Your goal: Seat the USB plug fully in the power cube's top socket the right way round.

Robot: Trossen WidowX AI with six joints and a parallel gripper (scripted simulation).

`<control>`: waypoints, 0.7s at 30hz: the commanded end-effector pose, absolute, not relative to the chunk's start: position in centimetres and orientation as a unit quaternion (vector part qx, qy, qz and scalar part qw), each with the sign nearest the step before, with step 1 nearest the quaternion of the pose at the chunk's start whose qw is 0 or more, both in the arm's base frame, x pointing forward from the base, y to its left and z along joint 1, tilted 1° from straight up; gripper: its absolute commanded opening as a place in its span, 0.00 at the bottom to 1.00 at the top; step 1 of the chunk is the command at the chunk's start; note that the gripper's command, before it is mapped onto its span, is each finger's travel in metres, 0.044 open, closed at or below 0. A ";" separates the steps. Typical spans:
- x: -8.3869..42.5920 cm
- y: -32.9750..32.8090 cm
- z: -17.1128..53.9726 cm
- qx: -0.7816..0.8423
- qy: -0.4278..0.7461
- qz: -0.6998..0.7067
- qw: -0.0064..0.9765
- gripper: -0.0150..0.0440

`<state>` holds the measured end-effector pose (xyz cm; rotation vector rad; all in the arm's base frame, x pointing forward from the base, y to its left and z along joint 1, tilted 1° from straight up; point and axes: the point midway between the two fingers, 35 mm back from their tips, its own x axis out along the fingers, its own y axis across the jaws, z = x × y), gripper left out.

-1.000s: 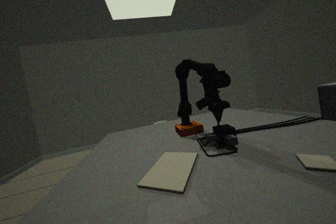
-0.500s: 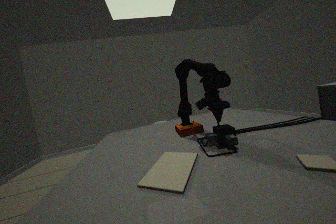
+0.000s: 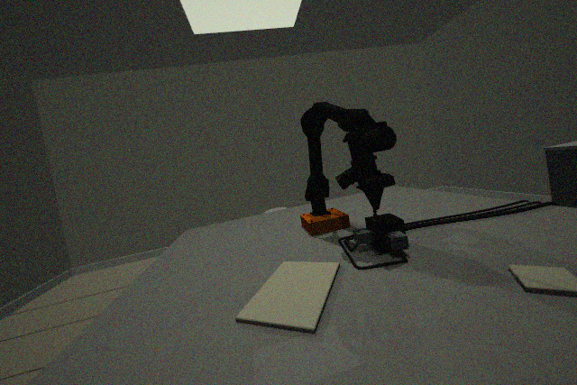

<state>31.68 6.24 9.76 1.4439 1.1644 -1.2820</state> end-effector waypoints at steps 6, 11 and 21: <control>31.7 6.2 9.5 0.577 0.468 -0.513 0.430 0.25; 31.7 6.2 9.8 0.578 0.466 -0.514 0.429 0.42; 31.7 6.2 9.8 0.578 0.466 -0.514 0.429 0.42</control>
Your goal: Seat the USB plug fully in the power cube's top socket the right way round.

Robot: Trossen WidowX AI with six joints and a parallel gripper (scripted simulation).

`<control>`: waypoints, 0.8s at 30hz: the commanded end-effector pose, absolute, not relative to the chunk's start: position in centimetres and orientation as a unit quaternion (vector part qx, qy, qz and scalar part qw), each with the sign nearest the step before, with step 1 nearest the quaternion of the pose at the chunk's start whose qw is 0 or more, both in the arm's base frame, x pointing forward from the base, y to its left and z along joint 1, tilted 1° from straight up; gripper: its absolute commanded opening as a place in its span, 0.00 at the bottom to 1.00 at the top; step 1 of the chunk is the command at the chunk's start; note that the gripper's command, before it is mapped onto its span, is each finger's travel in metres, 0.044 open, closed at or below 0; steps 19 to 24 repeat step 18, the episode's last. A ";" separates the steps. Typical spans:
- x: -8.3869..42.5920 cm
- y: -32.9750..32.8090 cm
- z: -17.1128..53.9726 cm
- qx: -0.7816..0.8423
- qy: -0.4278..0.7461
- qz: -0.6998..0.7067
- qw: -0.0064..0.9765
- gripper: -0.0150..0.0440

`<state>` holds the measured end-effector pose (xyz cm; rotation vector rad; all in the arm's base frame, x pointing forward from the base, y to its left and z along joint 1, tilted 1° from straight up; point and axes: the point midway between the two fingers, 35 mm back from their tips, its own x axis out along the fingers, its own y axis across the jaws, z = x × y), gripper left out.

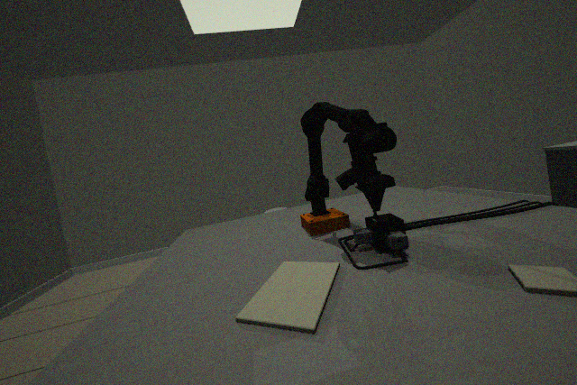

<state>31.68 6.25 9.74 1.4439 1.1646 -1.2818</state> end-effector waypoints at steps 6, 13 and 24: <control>31.7 6.2 9.8 0.578 0.466 -0.514 0.429 0.42; 31.7 6.2 10.3 0.578 0.467 -0.514 0.429 0.42; 31.7 6.2 10.8 0.578 0.467 -0.514 0.429 0.42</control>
